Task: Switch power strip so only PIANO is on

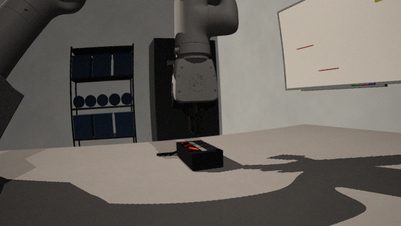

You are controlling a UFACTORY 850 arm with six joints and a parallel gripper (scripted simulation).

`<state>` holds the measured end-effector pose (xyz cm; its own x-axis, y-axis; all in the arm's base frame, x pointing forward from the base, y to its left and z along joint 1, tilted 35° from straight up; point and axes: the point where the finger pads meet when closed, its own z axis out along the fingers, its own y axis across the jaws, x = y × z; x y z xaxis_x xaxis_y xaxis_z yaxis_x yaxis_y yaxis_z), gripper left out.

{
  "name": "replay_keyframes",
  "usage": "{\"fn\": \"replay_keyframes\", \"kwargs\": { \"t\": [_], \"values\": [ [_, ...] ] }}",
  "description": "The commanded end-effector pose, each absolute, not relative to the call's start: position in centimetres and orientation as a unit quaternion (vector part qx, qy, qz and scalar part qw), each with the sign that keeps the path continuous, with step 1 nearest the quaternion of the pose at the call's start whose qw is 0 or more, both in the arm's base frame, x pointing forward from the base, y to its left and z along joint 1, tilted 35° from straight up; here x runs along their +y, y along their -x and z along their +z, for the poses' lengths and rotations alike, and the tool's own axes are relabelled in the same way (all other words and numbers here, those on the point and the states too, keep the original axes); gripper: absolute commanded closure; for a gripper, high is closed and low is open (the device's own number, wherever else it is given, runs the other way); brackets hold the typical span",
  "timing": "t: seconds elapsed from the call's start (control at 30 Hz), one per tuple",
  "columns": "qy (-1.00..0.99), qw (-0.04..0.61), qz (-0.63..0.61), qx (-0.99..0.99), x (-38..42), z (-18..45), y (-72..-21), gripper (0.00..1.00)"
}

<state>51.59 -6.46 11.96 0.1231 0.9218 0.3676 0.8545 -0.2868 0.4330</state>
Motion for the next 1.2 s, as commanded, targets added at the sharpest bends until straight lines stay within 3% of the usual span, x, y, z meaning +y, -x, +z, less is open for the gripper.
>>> {"fn": "replay_keyframes", "kwargs": {
  "t": [0.0,0.5,0.53,1.17],
  "values": [
    [-0.747,0.058,0.292,0.594,-6.5,12.1,-51.6,1.0],
    [-0.747,0.058,0.292,0.594,-6.5,12.1,-51.6,1.0],
    [-0.747,0.058,0.292,0.594,-6.5,12.1,-51.6,0.0],
    [-0.747,0.058,0.292,0.594,-8.4,17.9,-48.0,0.0]
  ]
}}
